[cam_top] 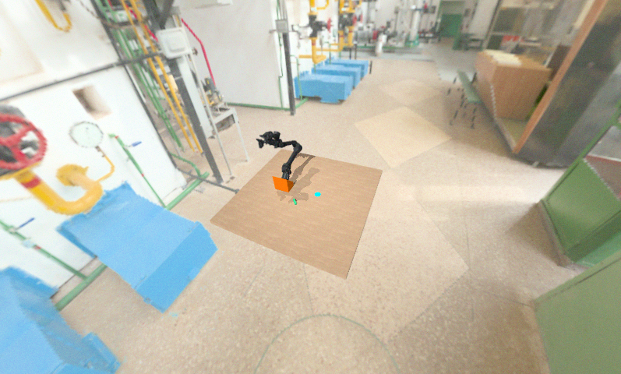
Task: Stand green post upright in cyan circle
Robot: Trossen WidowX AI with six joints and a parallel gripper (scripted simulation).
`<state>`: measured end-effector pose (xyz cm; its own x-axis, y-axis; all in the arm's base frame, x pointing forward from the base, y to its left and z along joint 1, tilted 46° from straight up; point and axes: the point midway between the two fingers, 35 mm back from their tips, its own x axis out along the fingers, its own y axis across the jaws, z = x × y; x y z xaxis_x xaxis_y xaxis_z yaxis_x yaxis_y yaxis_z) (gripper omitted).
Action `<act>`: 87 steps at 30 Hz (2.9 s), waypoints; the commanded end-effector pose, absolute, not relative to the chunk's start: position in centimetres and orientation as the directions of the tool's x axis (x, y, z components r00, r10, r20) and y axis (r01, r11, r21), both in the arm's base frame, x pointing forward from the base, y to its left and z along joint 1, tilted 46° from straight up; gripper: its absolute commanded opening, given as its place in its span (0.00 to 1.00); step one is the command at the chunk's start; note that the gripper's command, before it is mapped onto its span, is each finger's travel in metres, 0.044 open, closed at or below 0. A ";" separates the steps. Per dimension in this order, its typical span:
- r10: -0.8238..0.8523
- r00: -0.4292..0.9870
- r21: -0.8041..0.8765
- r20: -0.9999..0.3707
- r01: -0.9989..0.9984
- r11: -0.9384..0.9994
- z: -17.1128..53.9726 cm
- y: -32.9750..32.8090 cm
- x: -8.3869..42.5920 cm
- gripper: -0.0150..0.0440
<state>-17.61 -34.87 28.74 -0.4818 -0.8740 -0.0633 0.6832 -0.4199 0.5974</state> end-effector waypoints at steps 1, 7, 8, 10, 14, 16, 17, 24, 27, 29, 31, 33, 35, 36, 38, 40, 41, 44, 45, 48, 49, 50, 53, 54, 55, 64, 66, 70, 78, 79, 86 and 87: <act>-0.899 -0.399 0.542 -0.182 0.722 -0.430 25.8 -37.1 -15.7 0.65; -0.894 -0.271 0.463 -0.356 0.780 -0.421 21.0 -39.4 -12.4 0.65; -0.889 -0.249 0.450 -0.384 0.790 -0.416 20.3 -39.7 -11.8 0.65; -0.875 -0.205 0.425 -0.439 0.810 -0.404 18.7 -40.2 -10.6 0.65; -0.831 -0.118 0.377 -0.544 0.850 -0.367 15.6 -40.8 -8.0 0.65; -0.802 -0.075 0.355 -0.593 0.869 -0.344 14.1 -41.0 -6.7 0.65; -0.786 -0.055 0.345 -0.616 0.878 -0.332 13.3 -41.0 -6.0 0.65; -0.641 0.080 0.285 -0.763 0.932 -0.224 8.3 -40.4 -1.3 0.65; -0.565 0.129 0.268 -0.815 0.948 -0.169 6.3 -39.8 0.6 0.65; -0.510 0.159 0.259 -0.846 0.957 -0.132 5.0 -39.2 1.9 0.65; -0.452 0.185 0.253 -0.873 0.963 -0.093 3.8 -38.6 3.2 0.65; -0.391 0.209 0.249 -0.896 0.967 -0.054 2.6 -37.8 4.4 0.65; -0.329 0.229 0.248 -0.916 0.969 -0.015 1.5 -37.0 5.5 0.65; -0.297 0.238 0.248 -0.925 0.969 0.005 0.9 -36.6 6.1 0.65; -0.232 0.254 0.250 -0.939 0.967 0.044 -0.1 -35.6 7.2 0.65; -0.165 0.265 0.255 -0.950 0.963 0.082 -1.1 -34.6 8.3 0.65; -0.132 0.270 0.258 -0.954 0.961 0.101 -1.6 -34.1 8.8 0.65; -0.031 0.279 0.271 -0.960 0.950 0.154 -2.9 -32.5 10.2 0.65; 0.003 0.280 0.276 -0.960 0.946 0.171 -3.3 -31.9 10.7 0.65; 0.104 0.278 0.295 -0.955 0.930 0.220 -4.4 -30.1 11.9 0.65; 0.138 0.276 0.302 -0.951 0.924 0.235 -4.8 -29.5 12.3 0.65; 0.171 0.273 0.309 -0.947 0.918 0.249 -5.1 -28.9 12.7 0.65; 0.269 0.259 0.334 -0.928 0.898 0.288 -6.0 -27.0 13.7 0.65; 0.301 0.252 0.342 -0.920 0.890 0.300 -6.3 -26.3 14.0 0.65; 0.332 0.246 0.351 -0.911 0.883 0.311 -6.5 -25.7 14.3 0.65; 0.589 0.156 0.440 -0.793 0.815 0.376 -8.1 -19.8 16.3 0.65; 0.638 0.131 0.460 -0.759 0.801 0.382 -8.3 -18.5 16.6 0.65; 0.695 0.098 0.485 -0.712 0.785 0.386 -8.5 -17.0 17.0 0.65; 0.693 0.099 0.484 -0.714 0.785 0.387 -11.6 -14.6 17.8 0.65; 0.693 0.099 0.484 -0.714 0.785 0.386 -12.4 -13.8 18.0 0.65; 0.698 0.100 0.488 -0.709 0.784 0.384 -16.8 -8.7 18.2 0.65; 0.698 0.100 0.488 -0.709 0.784 0.384 -16.9 -8.6 18.2 0.65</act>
<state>18.33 -10.18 -15.80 0.0937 0.6946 -0.7132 0.7791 0.3949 0.4869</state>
